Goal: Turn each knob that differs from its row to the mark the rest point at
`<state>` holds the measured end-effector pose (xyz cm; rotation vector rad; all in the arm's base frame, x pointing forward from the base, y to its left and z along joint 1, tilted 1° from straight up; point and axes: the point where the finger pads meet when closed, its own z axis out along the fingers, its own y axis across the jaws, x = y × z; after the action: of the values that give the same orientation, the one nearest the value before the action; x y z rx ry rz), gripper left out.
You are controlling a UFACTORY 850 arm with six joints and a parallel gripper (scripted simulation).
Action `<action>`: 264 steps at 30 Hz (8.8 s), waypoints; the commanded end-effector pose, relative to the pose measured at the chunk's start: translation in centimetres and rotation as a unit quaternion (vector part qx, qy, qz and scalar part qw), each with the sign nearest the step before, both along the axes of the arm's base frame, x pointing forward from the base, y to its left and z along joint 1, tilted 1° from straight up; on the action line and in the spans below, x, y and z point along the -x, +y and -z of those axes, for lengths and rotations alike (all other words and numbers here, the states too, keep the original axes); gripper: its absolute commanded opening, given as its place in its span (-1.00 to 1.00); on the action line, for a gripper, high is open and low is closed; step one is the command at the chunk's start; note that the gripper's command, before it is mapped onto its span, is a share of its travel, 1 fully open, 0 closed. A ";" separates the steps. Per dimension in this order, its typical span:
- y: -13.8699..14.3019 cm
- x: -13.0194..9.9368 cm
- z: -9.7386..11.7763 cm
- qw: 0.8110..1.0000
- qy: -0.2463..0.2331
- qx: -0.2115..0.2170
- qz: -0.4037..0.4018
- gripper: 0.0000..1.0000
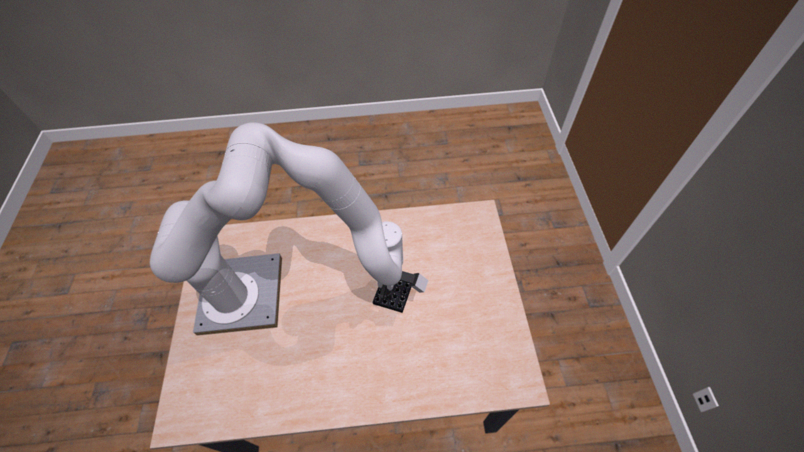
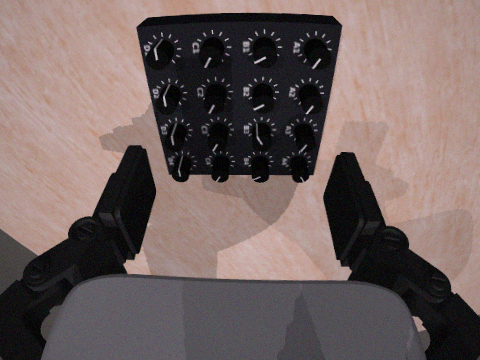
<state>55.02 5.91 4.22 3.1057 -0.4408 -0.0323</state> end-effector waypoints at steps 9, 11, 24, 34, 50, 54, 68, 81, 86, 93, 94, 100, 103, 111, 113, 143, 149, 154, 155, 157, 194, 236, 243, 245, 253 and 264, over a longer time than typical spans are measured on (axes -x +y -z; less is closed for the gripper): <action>0.0 -0.1 -0.1 1.000 -0.001 0.000 0.000 1.00; 0.0 -0.1 -0.1 1.000 -0.001 0.000 0.000 1.00; 0.0 -0.1 -0.1 1.000 -0.001 0.000 0.000 1.00; 0.0 -0.1 -0.1 1.000 -0.001 0.000 0.000 1.00; 0.0 -0.1 -0.1 1.000 -0.001 0.000 0.000 1.00; 0.0 -0.1 -0.1 1.000 -0.001 0.000 0.000 1.00; 0.1 0.2 -0.1 1.000 -0.001 0.000 0.000 1.00; 0.6 2.3 -0.1 1.000 -0.001 0.000 0.000 1.00; 0.8 2.9 -0.1 1.000 -0.001 0.000 0.000 1.00; 1.1 4.3 -0.2 1.000 -0.001 0.000 0.000 1.00; 1.2 4.4 -0.2 1.000 -0.001 0.000 0.000 1.00; 1.3 4.9 -0.2 1.000 -0.001 0.000 0.000 1.00; 1.3 5.0 -0.2 1.000 -0.001 0.000 0.000 1.00; 1.3 5.1 -0.2 1.000 -0.001 0.000 0.000 1.00; 1.3 5.1 -0.2 1.000 -0.001 0.000 0.000 1.00; 1.3 5.1 -0.2 1.000 -0.001 0.000 0.000 1.00; 1.3 5.1 -0.2 1.000 -0.001 0.000 0.000 1.00; 1.3 5.1 -0.2 1.000 -0.001 0.000 0.000 1.00; 1.3 5.1 -0.2 1.000 -0.001 0.000 0.000 1.00; 1.3 5.1 -0.2 1.000 -0.001 0.000 0.000 1.00; 1.3 5.1 -0.2 1.000 -0.001 0.000 0.000 1.00; 0.1 4.9 -0.8 0.898 0.000 -0.009 -0.440 1.00; -0.2 4.9 -0.9 0.849 0.001 -0.010 -0.529 1.00; -0.3 4.9 -1.0 0.833 0.001 -0.011 -0.552 1.00; -0.5 4.9 -1.1 0.777 0.001 -0.012 -0.630 1.00; -1.0 4.9 -1.3 0.668 0.001 -0.015 -0.744 1.00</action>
<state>50.06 5.10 5.40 2.5108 1.8525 -0.0453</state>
